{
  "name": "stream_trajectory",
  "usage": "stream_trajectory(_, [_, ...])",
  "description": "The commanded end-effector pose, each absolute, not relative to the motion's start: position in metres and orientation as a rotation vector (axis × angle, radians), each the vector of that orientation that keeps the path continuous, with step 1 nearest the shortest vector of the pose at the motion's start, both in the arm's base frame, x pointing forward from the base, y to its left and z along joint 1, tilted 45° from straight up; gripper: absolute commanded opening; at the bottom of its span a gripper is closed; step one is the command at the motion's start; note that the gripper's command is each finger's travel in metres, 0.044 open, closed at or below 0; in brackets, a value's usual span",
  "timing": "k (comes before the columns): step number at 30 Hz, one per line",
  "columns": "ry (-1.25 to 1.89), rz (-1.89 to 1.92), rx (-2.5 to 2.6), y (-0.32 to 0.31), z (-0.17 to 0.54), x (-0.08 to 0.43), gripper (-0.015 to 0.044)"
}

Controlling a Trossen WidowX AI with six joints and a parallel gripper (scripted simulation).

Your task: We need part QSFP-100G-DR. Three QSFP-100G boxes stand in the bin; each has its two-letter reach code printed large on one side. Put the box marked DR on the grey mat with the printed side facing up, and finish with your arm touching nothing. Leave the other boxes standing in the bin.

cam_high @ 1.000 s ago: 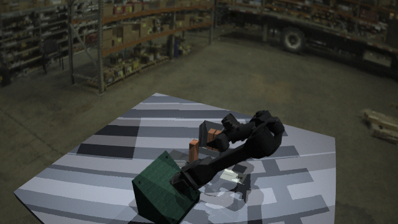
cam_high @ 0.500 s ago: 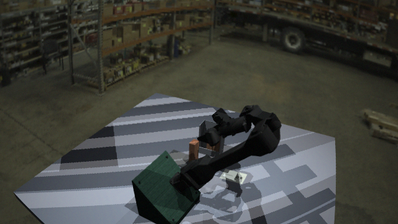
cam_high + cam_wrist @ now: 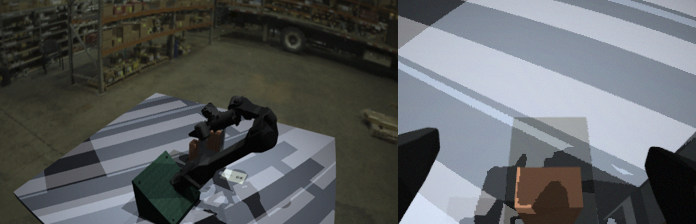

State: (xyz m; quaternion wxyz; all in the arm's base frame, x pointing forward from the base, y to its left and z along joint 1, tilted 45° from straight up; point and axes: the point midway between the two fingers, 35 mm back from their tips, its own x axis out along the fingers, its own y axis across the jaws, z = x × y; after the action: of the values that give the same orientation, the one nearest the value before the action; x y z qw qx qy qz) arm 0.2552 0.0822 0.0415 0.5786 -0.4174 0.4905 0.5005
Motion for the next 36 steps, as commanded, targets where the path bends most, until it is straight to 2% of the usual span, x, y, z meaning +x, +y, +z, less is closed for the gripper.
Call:
stream_trajectory(1, [1.187,1.133,-1.033,0.086,0.044,0.256,0.044])
stream_trajectory(36, [1.719,0.718,-1.504,0.109,0.034,0.257,0.044])
